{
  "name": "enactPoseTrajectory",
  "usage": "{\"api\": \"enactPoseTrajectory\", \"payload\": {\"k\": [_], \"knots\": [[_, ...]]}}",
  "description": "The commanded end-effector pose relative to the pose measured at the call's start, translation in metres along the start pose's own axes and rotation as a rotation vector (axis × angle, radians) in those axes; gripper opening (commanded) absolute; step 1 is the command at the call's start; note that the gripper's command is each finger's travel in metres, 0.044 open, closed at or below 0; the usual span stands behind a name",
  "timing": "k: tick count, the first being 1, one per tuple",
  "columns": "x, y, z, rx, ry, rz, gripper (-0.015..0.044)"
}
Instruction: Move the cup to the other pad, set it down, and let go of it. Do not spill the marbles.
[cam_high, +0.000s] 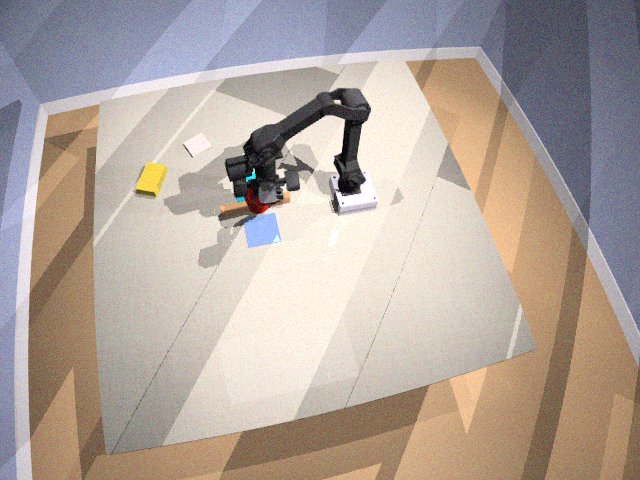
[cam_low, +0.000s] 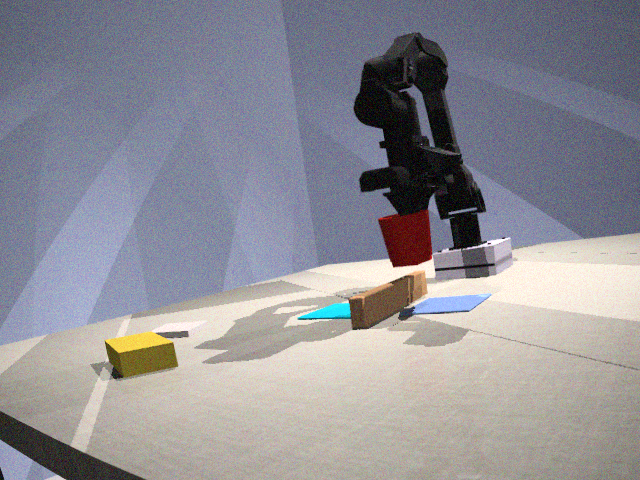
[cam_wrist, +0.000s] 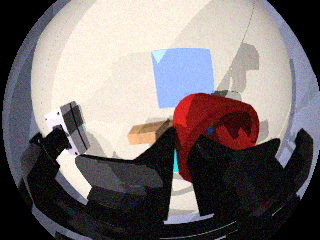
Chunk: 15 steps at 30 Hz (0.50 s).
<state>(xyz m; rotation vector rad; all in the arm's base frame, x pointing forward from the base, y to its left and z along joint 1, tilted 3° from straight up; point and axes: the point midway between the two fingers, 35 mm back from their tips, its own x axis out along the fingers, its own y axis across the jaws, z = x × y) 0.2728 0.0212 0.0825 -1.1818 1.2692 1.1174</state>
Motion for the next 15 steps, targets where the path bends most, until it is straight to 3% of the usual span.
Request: {"api": "enactPoseTrajectory", "payload": {"k": [1, 15], "knots": [[0.000, -0.001, -0.008, -0.003, 0.004, 0.000, 0.0000], [-0.001, -0.005, -0.035, -0.002, 0.006, 0.000, 0.0000]]}}
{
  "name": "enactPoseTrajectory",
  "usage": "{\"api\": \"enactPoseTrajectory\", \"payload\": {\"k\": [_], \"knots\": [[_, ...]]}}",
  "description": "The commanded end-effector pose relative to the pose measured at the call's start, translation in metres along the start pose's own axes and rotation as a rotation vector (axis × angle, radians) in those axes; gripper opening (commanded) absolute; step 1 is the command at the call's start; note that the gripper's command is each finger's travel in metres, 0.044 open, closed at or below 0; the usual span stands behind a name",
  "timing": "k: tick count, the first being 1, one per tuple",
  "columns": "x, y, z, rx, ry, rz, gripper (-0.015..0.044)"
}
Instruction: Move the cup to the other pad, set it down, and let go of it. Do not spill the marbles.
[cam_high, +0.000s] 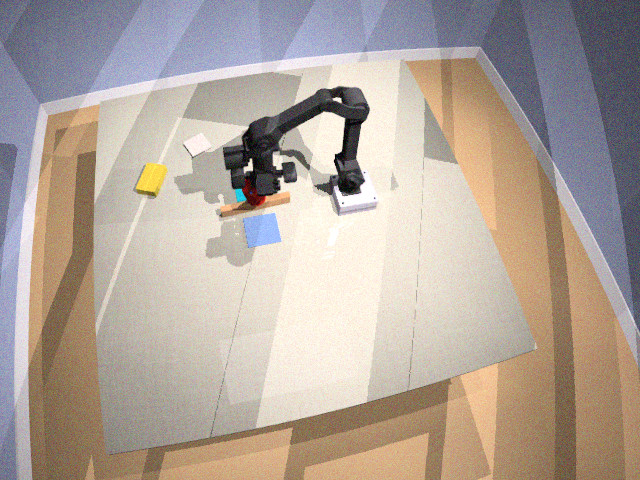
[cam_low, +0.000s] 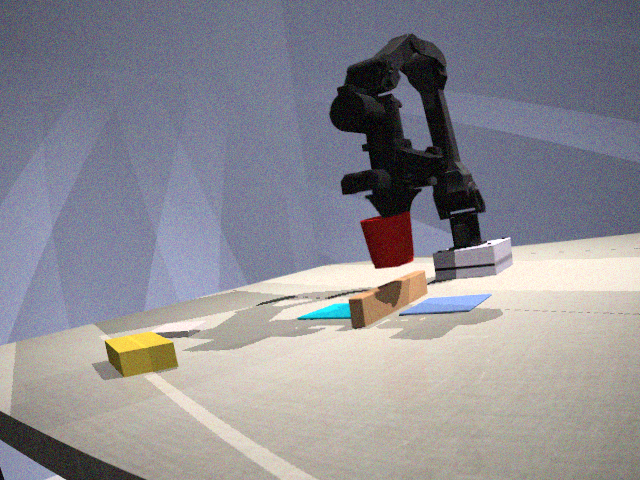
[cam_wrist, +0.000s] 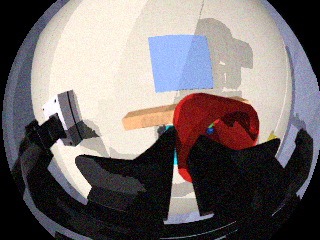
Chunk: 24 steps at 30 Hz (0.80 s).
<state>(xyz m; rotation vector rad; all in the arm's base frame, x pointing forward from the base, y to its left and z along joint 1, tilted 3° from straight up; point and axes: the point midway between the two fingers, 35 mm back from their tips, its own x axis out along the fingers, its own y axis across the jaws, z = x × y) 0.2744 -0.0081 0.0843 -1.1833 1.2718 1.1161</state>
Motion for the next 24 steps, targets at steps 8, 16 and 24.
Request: {"api": "enactPoseTrajectory", "payload": {"k": [8, 16, 24], "knots": [[-0.001, -0.003, -0.021, -0.003, 0.005, -0.001, 0.0000], [-0.002, -0.005, -0.037, -0.003, 0.006, -0.001, 0.0000], [-0.002, -0.007, -0.054, -0.003, 0.008, -0.001, 0.0000]]}}
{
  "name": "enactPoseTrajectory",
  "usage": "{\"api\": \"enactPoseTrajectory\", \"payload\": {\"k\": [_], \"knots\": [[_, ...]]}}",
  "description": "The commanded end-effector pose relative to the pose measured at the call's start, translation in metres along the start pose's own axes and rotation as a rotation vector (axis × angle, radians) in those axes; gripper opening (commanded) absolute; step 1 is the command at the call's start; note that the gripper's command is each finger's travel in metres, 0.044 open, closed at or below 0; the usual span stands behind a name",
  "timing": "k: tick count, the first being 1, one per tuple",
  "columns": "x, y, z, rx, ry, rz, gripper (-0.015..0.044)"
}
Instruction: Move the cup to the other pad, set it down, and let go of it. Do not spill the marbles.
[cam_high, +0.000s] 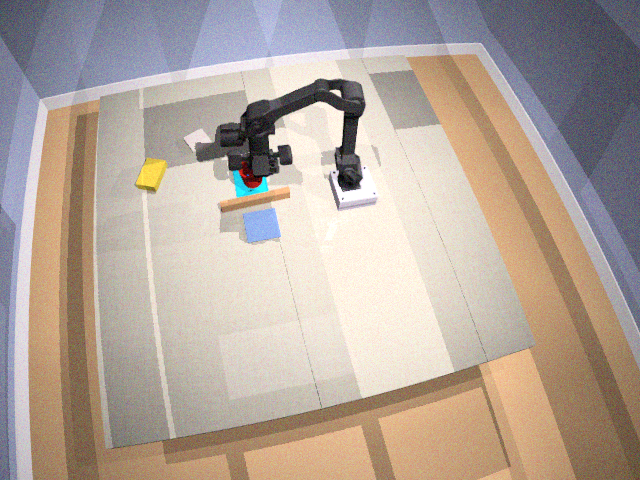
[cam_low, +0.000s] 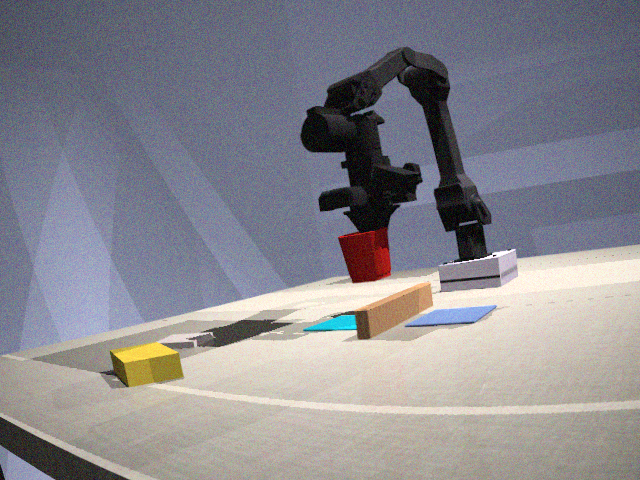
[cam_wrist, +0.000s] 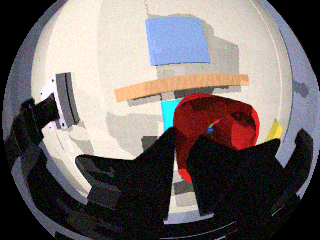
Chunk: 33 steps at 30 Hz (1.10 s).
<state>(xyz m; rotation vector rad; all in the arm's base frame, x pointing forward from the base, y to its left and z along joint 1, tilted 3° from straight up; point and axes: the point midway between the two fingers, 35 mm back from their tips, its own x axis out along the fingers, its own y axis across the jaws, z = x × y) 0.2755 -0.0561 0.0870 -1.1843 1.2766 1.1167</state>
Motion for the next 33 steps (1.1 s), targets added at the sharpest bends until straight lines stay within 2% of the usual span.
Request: {"api": "enactPoseTrajectory", "payload": {"k": [1, 18, 33], "knots": [[-0.002, -0.002, -0.008, -0.003, 0.004, -0.004, 0.0000], [-0.004, -0.005, -0.045, -0.003, 0.007, -0.004, 0.0000], [0.014, -0.006, -0.045, -0.003, 0.007, -0.004, 0.0000]]}}
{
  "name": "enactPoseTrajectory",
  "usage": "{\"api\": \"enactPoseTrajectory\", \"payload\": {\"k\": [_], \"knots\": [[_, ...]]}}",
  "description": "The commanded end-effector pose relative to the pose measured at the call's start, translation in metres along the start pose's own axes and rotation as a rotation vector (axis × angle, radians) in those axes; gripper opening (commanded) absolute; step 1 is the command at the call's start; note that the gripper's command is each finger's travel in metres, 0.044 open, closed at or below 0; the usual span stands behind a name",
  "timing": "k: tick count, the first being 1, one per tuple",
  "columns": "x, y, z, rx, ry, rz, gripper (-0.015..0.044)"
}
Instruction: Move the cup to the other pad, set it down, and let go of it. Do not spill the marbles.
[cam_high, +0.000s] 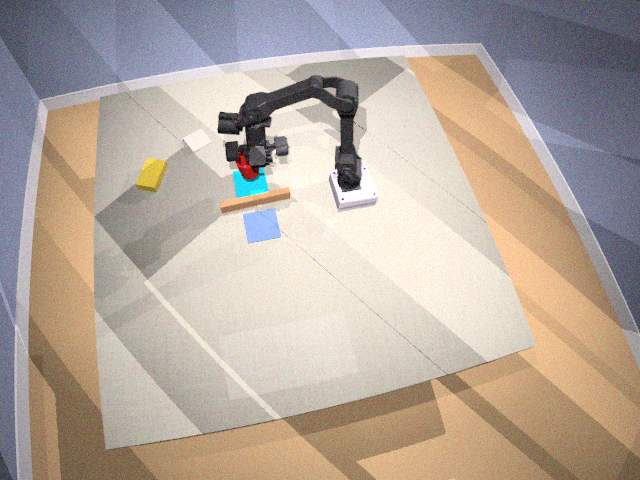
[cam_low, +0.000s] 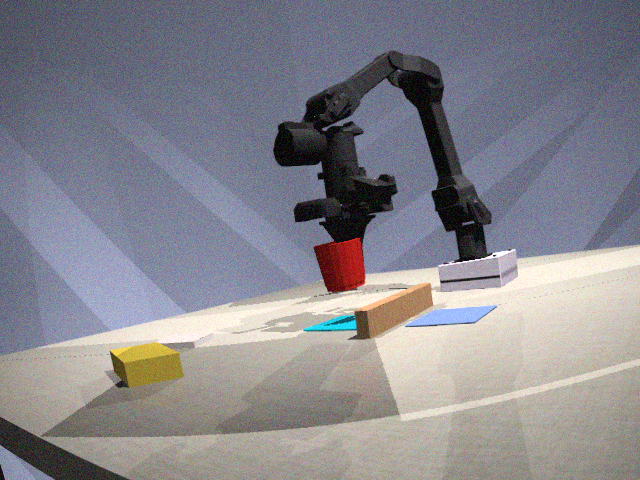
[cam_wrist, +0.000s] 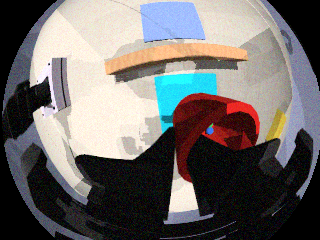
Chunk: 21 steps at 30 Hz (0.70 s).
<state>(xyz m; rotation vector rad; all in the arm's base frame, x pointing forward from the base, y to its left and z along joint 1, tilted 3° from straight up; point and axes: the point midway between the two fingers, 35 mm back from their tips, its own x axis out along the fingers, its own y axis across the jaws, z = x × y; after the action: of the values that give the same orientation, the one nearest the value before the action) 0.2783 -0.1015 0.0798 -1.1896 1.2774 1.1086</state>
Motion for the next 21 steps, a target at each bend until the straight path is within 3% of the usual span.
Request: {"api": "enactPoseTrajectory", "payload": {"k": [1, 21], "knots": [[0.006, 0.000, -0.001, -0.004, 0.002, 0.001, 0.0000], [0.037, 0.000, -0.001, -0.004, 0.002, 0.002, 0.0000]]}}
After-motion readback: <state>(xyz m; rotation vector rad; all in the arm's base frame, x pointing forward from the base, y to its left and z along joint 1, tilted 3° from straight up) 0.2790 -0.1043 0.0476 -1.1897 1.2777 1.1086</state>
